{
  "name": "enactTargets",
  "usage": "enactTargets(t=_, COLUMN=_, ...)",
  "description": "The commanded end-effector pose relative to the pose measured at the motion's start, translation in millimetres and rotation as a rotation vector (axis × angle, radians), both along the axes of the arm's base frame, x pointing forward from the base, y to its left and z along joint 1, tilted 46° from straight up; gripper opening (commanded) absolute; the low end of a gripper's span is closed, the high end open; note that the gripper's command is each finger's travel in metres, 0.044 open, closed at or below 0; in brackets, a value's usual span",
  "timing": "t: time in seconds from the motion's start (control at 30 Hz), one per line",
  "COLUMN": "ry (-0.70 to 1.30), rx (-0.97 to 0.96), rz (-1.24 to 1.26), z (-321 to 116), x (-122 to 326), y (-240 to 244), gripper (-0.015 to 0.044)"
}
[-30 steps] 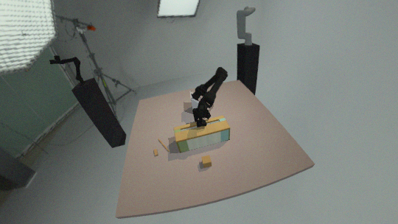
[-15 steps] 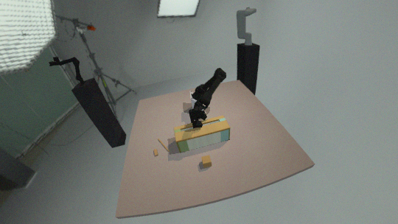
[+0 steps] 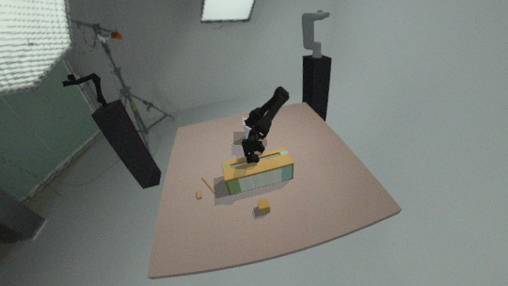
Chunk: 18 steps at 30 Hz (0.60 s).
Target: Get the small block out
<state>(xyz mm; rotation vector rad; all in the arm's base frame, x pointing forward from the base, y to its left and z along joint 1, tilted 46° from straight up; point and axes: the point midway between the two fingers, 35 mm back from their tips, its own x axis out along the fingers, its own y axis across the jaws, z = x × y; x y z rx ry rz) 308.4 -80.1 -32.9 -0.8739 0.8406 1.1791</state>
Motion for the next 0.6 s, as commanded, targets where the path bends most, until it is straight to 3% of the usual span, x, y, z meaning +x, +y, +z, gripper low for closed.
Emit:
enactTargets(t=0.0, ry=-0.002, rx=0.000, rz=0.005, z=-4.8, x=0.4, y=-3.6, gripper=0.0400)
enactTargets(t=0.57, ry=-0.002, rx=0.000, rz=0.005, z=-3.0, x=-0.2, y=-1.5, gripper=0.0400)
